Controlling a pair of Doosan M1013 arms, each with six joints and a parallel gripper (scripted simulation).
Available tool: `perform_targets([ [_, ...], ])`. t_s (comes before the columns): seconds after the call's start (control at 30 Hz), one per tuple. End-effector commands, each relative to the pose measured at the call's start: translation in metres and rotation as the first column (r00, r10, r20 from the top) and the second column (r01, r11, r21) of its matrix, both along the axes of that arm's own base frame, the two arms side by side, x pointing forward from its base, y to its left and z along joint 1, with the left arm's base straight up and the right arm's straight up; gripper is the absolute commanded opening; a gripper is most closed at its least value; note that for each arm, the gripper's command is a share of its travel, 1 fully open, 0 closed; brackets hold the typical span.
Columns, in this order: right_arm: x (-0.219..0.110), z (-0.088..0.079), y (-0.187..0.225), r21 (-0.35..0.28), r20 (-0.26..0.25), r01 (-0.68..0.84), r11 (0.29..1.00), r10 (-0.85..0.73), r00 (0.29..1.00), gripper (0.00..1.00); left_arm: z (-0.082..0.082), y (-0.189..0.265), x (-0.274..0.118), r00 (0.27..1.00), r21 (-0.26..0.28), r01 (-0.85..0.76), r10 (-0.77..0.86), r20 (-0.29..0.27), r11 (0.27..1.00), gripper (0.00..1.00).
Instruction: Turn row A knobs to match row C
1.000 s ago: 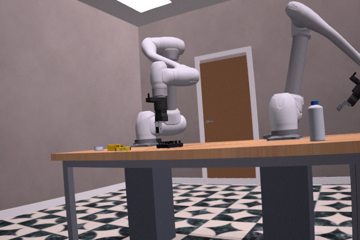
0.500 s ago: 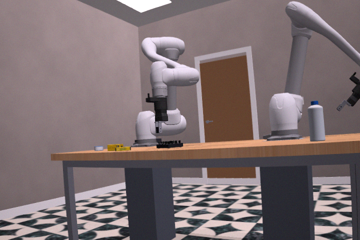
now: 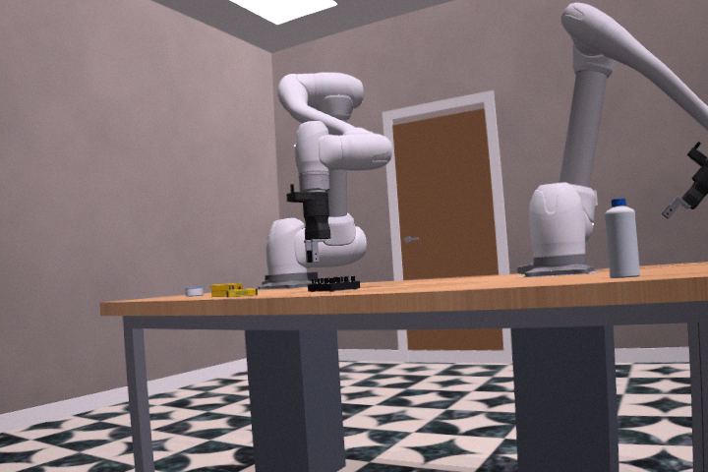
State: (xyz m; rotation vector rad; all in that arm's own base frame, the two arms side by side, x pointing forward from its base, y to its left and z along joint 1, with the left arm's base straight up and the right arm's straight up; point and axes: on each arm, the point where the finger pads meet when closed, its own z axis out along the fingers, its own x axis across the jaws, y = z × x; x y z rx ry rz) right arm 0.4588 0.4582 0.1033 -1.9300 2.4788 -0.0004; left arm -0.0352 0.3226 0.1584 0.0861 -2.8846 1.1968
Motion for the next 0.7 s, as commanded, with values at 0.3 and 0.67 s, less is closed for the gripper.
perform_targets([
  [0.3,0.000,-0.008,0.000,0.001,0.001,0.000,1.000,0.000,1.000,0.46,0.000,0.000,0.000,1.000,0.001,0.000,0.000,0.000,1.000,1.00],
  [0.67,0.000,-0.019,0.000,0.001,0.001,0.000,1.000,0.000,1.000,0.46,0.000,0.000,0.000,1.000,0.001,0.000,0.000,0.000,1.000,1.00],
])
